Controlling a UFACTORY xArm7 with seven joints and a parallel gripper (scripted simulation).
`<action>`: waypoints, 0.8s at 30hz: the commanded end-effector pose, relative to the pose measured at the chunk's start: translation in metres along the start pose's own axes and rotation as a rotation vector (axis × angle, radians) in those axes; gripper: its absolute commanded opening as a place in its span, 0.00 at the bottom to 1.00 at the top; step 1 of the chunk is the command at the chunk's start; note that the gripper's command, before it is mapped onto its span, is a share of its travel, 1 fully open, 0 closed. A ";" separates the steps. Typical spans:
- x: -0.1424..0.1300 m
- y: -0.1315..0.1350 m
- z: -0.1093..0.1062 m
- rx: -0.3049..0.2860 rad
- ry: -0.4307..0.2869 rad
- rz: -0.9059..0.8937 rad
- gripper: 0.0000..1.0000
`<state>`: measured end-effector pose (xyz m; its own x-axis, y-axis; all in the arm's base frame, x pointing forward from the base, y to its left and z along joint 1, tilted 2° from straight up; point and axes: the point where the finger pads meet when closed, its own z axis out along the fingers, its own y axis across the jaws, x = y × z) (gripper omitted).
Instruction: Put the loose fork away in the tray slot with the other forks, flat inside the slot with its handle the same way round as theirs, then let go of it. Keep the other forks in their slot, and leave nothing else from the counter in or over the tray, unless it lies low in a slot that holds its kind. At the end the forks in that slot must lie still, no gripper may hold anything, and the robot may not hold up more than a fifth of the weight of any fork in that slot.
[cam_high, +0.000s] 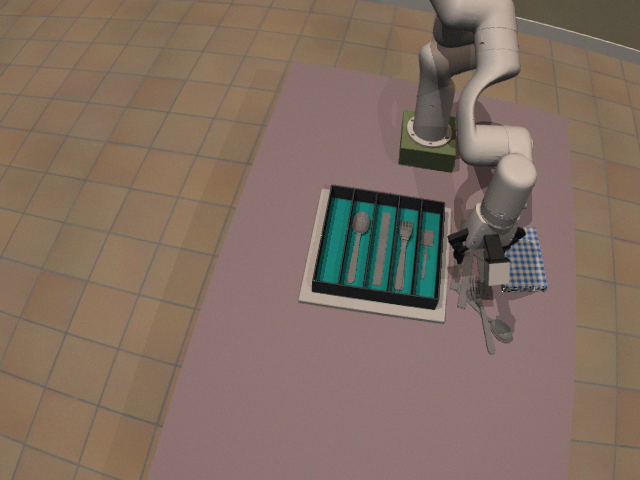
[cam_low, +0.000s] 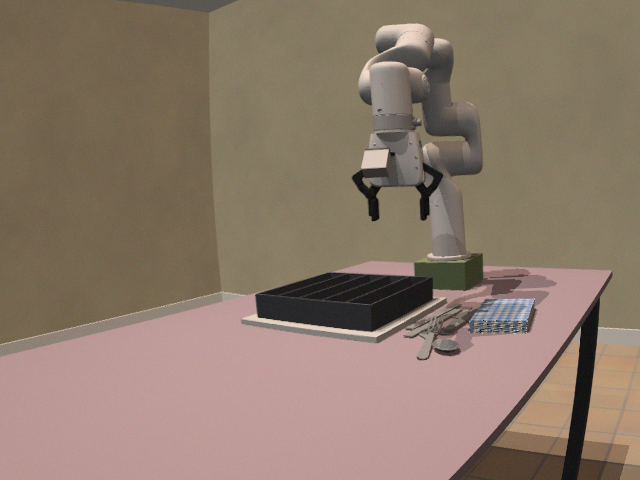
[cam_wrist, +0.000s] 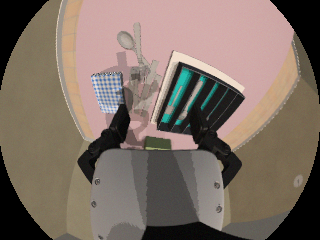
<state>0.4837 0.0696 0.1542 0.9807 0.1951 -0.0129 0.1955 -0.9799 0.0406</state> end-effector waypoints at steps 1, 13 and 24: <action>0.018 -0.017 0.022 0.002 0.005 -0.043 1.00; 0.024 -0.025 0.032 0.003 0.005 -0.060 1.00; 0.032 -0.037 0.048 0.007 0.006 -0.088 1.00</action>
<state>0.5014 0.0968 0.1192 0.9671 0.2541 -0.0127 0.2544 -0.9664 0.0365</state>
